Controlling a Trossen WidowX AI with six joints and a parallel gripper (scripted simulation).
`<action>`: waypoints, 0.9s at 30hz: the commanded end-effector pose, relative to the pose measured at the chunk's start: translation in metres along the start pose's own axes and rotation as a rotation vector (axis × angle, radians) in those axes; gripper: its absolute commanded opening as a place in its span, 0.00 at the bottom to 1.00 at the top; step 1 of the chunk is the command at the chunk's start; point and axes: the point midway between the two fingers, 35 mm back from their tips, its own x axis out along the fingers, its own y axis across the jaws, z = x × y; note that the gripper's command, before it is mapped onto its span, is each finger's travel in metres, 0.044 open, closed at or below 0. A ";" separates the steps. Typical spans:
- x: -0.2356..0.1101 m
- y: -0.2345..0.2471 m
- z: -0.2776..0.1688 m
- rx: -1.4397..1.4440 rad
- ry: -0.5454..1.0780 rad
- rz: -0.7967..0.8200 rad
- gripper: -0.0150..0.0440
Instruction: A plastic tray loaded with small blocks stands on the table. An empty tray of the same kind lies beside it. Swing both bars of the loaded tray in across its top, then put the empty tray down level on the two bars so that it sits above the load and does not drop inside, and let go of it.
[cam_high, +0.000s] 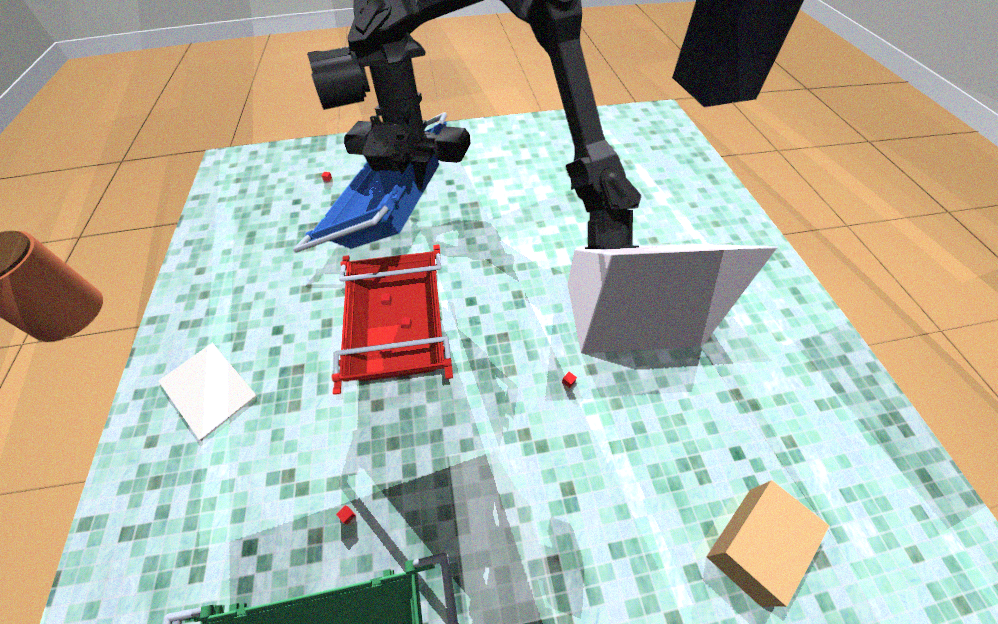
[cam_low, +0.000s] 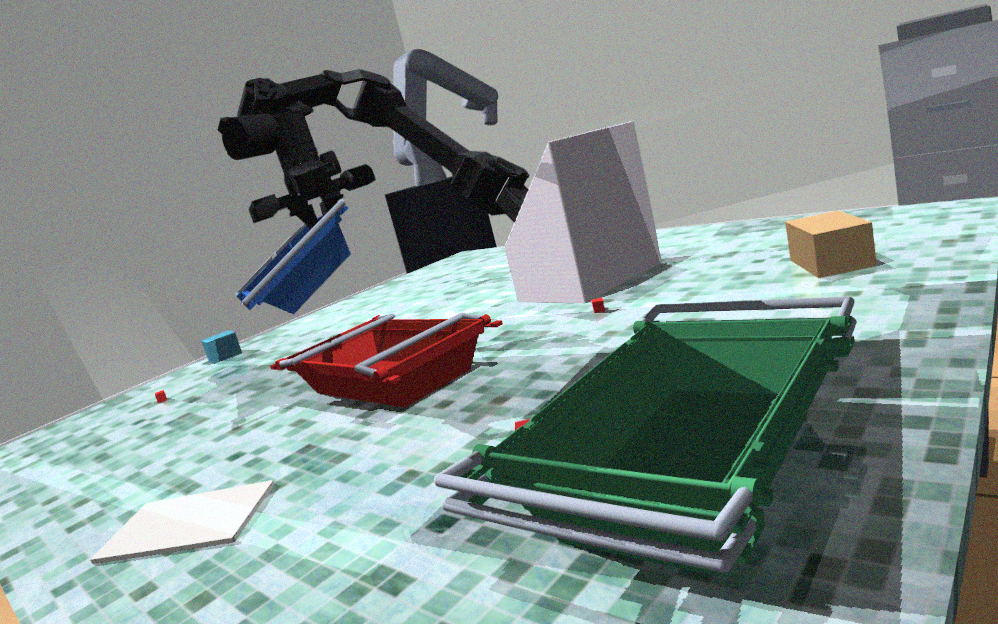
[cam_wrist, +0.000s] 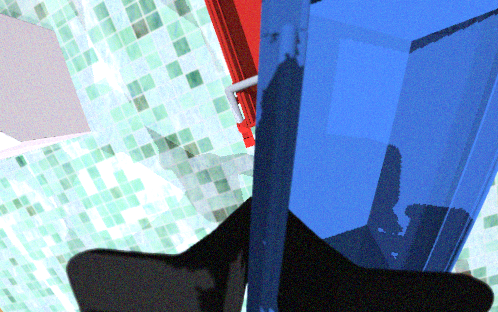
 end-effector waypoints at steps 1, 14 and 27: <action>-0.005 -0.003 0.019 -0.035 -0.007 -0.019 0.25; -0.003 0.004 0.079 -0.186 0.019 -0.023 0.25; 0.002 0.023 0.136 -0.334 0.057 -0.032 0.25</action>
